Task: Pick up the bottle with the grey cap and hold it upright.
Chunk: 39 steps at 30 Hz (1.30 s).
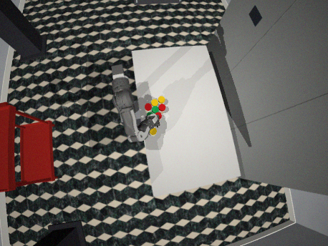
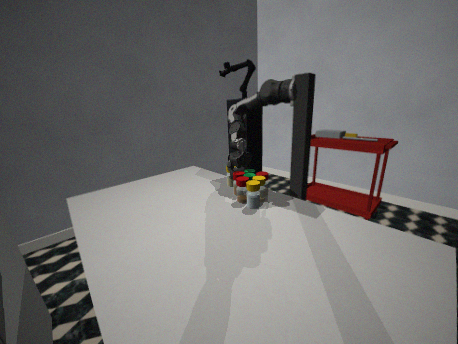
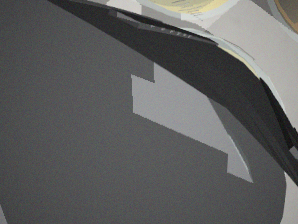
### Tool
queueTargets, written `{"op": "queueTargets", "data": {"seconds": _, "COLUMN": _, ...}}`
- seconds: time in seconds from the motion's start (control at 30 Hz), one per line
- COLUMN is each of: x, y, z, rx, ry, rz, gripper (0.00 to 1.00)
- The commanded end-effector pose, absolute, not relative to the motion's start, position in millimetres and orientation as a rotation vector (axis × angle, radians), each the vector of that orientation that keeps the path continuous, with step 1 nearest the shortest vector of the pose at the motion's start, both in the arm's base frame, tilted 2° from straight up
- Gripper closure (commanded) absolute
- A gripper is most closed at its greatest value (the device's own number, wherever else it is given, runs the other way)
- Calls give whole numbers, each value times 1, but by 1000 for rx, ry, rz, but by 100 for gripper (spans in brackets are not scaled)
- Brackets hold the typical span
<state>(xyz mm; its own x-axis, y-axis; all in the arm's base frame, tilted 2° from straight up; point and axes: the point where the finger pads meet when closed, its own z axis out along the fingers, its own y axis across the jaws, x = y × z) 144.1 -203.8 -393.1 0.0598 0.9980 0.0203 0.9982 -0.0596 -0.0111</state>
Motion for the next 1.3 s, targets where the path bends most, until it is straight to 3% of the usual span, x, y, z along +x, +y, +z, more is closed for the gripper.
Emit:
{"op": "queueTargets", "data": {"seconds": 0.0, "x": 141, "y": -198, "z": -393, "rx": -2241, "ry": -2135, "rz": -20, "gripper": 55}}
{"op": "queueTargets", "data": {"seconds": 1.27, "x": 141, "y": -199, "z": -366, "rx": -2240, "ry": -2136, "rz": -23, "gripper": 55}}
